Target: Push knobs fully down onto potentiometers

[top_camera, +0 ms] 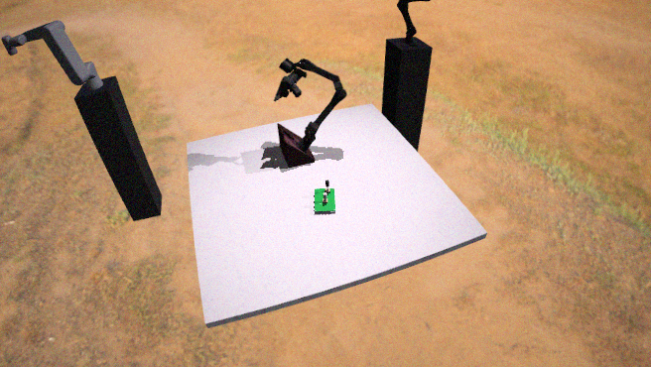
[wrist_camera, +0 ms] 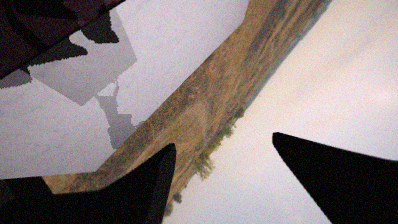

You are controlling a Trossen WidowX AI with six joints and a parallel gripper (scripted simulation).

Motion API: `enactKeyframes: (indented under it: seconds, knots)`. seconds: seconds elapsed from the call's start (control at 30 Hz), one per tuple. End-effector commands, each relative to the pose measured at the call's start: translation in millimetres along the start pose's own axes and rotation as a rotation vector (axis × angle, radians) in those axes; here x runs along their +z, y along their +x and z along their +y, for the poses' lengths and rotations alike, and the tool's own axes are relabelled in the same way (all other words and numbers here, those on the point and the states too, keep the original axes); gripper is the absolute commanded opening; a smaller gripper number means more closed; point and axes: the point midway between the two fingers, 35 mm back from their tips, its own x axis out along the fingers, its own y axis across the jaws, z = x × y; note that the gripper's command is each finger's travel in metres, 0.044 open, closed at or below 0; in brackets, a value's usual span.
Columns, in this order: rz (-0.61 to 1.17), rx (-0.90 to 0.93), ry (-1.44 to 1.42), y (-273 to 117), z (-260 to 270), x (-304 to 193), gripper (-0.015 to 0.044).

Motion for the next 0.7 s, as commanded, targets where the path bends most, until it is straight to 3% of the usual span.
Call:
enactKeyframes:
  seconds: [0.0,0.47,0.67]
  knots:
    - [-0.001,0.0,-0.005,0,0,0,0.0374]
    - [-0.118,-0.027,-0.434,33,-37,12,0.0006]
    - [-0.165,-0.041,-0.629,46,-54,21,0.0]
